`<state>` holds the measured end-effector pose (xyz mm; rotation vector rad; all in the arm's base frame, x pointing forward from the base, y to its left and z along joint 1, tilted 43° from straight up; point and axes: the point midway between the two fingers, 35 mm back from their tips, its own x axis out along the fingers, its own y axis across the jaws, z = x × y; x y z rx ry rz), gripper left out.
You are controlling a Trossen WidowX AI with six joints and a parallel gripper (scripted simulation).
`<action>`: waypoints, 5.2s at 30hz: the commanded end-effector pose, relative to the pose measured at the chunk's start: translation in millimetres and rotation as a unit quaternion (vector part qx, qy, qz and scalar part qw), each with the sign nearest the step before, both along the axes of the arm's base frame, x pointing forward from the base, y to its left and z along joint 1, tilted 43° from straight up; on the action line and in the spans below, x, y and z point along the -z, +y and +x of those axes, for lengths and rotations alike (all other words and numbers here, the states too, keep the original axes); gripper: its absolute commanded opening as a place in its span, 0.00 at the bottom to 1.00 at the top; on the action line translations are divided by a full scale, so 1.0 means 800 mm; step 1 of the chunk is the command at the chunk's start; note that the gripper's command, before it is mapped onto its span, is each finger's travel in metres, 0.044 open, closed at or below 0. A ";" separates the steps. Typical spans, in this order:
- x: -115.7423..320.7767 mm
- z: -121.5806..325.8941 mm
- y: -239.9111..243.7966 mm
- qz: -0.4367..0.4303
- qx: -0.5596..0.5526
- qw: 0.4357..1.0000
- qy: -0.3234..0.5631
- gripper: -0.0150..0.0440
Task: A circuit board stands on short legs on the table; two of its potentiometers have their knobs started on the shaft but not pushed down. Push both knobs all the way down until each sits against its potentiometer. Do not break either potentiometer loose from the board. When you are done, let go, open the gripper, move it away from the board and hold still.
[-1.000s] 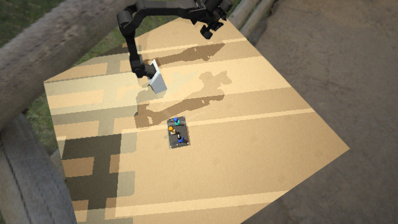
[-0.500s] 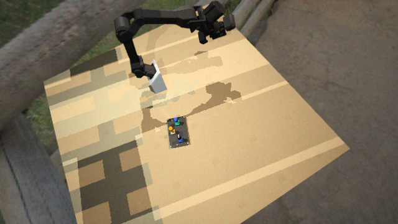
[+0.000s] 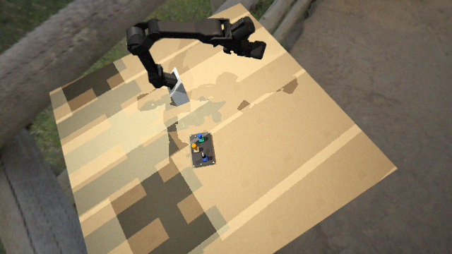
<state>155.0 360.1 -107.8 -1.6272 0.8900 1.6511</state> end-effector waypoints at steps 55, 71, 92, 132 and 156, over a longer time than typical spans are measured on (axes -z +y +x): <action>-0.089 0.170 -0.265 -0.092 0.808 0.533 -0.233 0.25; -0.119 0.182 -0.349 -0.073 0.905 0.288 -0.306 0.25; -0.148 0.179 -0.423 -0.037 0.928 0.056 -0.368 0.25; -0.110 0.178 -0.459 -0.037 0.927 0.056 -0.368 0.25; -0.107 0.178 -0.462 -0.037 0.927 0.056 -0.368 0.25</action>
